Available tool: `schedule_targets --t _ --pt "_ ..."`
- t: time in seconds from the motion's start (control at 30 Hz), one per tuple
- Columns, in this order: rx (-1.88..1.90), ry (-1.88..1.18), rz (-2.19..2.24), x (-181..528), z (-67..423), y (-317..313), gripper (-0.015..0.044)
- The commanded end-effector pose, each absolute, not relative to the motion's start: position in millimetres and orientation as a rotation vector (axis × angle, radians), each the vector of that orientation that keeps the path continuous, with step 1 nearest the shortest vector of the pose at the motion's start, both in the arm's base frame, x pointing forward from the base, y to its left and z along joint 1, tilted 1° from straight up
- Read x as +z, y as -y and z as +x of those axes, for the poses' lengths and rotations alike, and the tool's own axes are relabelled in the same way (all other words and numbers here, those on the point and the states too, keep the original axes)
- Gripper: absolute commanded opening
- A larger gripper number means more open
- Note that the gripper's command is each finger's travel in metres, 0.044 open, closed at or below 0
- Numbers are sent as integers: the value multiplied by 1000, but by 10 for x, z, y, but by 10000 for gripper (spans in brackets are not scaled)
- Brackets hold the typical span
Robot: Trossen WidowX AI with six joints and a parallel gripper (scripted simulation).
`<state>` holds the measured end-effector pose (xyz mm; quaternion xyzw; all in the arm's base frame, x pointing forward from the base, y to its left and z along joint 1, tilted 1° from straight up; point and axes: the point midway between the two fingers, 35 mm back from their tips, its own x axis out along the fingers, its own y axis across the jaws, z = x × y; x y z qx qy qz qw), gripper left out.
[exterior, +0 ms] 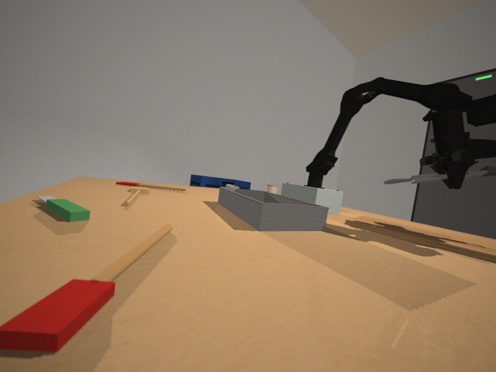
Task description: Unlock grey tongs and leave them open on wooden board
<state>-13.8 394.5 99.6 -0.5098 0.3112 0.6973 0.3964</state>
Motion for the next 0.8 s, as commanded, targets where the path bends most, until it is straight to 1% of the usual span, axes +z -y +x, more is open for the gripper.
schedule_targets --t 0.0,0.77 --pt "1806 -754 -1176 1028 -121 -3987 -150" --pt "1988 -514 -691 1165 -13 -3970 -150"
